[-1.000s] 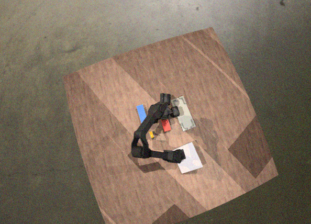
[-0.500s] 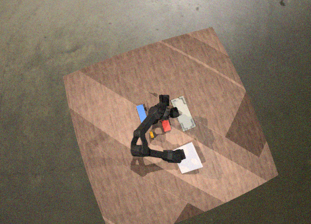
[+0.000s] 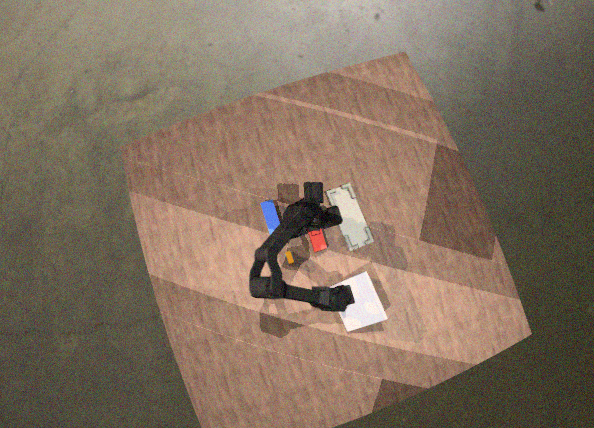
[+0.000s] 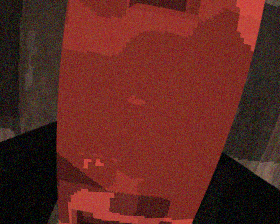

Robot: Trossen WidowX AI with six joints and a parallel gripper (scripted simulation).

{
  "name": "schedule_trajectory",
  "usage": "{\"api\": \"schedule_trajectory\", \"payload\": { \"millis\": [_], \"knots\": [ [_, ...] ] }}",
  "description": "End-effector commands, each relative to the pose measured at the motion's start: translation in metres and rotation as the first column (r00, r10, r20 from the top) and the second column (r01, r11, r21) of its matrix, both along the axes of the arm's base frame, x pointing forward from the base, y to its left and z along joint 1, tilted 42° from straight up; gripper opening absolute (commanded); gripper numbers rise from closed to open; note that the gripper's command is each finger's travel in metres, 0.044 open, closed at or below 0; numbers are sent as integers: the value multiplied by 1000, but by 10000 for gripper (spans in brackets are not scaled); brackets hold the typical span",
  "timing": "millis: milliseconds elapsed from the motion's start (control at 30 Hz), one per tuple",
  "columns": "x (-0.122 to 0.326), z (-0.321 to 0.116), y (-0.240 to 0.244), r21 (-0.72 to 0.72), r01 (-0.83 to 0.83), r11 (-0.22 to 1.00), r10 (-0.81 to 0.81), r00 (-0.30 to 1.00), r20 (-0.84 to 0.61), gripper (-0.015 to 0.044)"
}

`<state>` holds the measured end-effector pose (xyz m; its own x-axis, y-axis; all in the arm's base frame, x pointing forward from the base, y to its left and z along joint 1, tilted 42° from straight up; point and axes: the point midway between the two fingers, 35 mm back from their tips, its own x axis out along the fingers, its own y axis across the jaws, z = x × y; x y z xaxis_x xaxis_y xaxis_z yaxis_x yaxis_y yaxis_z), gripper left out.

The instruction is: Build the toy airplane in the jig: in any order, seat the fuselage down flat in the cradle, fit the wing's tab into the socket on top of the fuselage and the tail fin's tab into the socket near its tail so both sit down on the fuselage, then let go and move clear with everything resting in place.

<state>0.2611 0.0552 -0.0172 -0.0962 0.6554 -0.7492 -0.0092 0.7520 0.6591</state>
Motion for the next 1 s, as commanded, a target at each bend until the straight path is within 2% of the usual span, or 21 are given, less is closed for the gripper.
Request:
{"api": "schedule_trajectory", "payload": {
  "millis": [0,67,267,967],
  "knots": [
    [0,0,1,4,2,1000,-2,1000,-1,164],
    [0,0,1,4,2,1000,-2,1000,-1,150],
    [4,4,-8,-5,58,998,-58,998,4,0],
    [15,45,-48,-14,41,999,-41,999,3,0]
  ]
}}
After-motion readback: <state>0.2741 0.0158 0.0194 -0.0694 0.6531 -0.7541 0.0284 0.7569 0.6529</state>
